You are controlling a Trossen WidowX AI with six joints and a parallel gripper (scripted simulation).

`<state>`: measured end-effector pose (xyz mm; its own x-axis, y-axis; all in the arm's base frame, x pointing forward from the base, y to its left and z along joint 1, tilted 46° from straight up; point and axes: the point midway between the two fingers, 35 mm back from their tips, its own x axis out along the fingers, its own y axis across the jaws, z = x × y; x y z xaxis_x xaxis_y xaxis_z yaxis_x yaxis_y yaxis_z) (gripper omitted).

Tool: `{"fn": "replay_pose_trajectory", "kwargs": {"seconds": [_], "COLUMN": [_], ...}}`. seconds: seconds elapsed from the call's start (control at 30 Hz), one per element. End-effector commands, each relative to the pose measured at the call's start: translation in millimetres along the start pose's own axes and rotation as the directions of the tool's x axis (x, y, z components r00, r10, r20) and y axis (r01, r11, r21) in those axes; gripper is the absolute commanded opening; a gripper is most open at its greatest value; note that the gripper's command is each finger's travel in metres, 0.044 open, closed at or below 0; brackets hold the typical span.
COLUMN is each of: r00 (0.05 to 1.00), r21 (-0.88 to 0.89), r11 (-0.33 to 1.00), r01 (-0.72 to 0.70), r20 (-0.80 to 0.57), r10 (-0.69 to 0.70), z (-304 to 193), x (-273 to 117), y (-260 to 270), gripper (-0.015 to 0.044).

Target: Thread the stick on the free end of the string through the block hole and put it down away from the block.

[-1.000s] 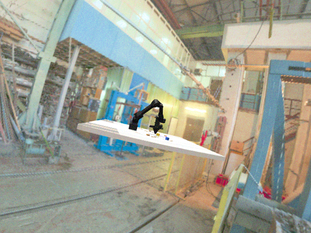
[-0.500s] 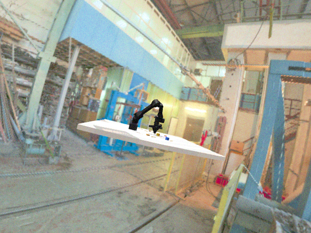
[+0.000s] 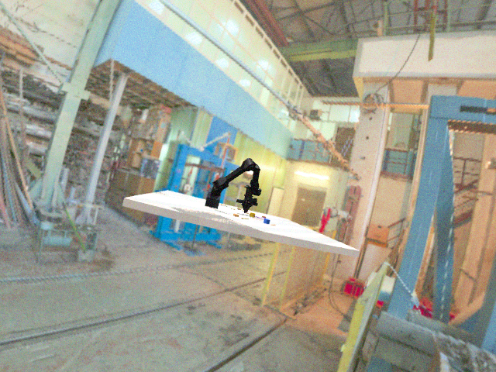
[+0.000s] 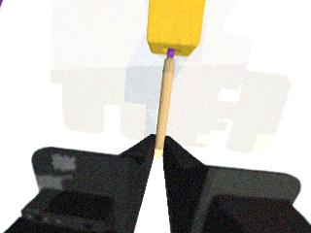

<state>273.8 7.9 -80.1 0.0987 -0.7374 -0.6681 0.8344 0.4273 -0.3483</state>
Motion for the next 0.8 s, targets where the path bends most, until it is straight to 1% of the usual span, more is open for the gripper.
{"fn": "replay_pose_trajectory", "kwargs": {"seconds": [0.0, 0.77], "r00": [1.0, 1.0], "r21": [-0.011, -0.06], "r11": [1.0, 0.998], "r01": [0.0, -0.006], "r20": [-0.006, -0.008], "r10": [0.0, 0.006], "z": [-6, -29], "x": [1, -1], "y": [0, -4], "gripper": [0.0, 0.0]}}
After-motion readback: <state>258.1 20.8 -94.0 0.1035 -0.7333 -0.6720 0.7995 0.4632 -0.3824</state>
